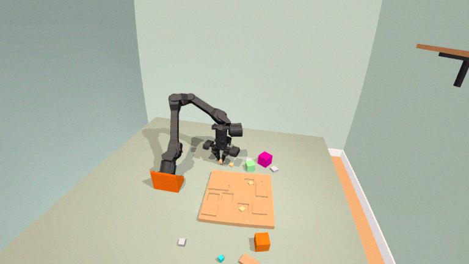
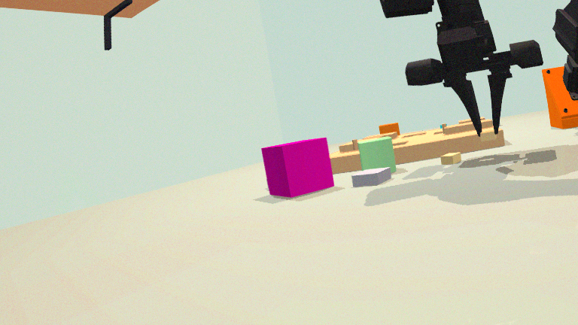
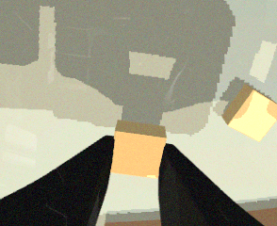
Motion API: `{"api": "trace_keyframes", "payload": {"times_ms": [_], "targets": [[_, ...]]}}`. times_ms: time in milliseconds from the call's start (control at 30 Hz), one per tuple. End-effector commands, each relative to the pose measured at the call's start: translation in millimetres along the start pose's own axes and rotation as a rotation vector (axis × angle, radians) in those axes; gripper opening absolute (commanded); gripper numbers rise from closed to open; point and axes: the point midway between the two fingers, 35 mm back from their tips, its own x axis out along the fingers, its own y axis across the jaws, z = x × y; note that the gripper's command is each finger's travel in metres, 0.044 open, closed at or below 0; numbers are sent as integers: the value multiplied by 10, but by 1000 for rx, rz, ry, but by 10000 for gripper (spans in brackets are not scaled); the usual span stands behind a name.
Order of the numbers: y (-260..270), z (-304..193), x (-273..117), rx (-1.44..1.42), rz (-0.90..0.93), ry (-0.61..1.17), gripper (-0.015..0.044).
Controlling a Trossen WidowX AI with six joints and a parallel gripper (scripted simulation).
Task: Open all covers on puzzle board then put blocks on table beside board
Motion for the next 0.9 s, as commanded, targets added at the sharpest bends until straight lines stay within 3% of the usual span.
{"api": "trace_keyframes", "payload": {"times_ms": [0, 367, 800, 867], "targets": [[15, 2, 52, -1, -3, 0, 80], [51, 10, 213, 0, -1, -7, 80], [39, 8, 182, 0, 3, -7, 421], [32, 6, 142, 0, 2, -6, 440]]}}
